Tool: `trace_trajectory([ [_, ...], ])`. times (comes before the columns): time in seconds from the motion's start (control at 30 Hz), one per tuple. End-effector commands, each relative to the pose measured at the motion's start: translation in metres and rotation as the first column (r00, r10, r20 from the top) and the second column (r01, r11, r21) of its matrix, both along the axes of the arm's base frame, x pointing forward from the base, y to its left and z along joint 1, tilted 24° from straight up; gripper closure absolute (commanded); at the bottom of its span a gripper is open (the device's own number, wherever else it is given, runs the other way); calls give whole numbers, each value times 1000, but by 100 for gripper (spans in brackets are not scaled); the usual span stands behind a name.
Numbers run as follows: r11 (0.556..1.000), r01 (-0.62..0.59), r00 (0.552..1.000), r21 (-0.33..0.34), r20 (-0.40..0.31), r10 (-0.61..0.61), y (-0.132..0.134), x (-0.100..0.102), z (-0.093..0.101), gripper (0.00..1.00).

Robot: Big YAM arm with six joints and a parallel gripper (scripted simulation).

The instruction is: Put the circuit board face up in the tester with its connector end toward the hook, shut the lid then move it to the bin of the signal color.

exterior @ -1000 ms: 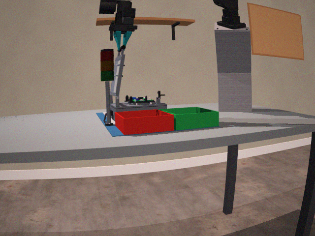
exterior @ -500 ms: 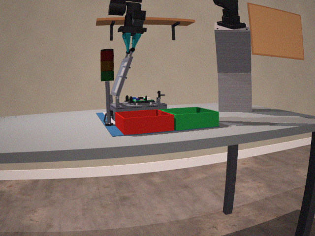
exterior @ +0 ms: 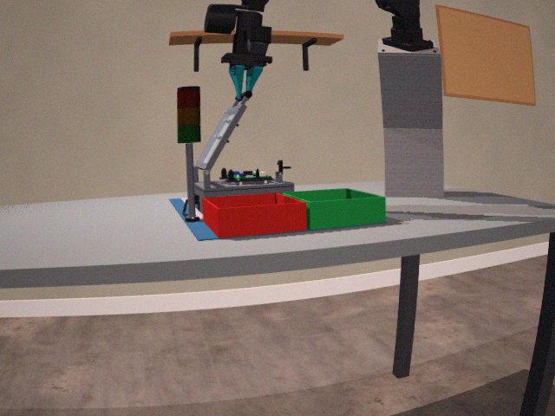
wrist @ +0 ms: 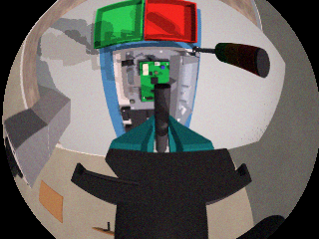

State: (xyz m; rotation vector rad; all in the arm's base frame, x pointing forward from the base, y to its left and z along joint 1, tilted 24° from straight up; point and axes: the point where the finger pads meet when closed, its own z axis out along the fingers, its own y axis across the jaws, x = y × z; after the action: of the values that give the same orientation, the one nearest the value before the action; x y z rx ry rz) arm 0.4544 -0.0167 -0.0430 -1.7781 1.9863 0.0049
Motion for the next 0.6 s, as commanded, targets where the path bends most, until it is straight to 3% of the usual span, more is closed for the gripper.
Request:
trace_trajectory([
  [0.0, 999, -32, 996, 11, -84, 33, 19, -25, -40, 100],
  [0.57, 1000, -23, 996, 14, -89, 24, 34, -44, -79, 100],
])
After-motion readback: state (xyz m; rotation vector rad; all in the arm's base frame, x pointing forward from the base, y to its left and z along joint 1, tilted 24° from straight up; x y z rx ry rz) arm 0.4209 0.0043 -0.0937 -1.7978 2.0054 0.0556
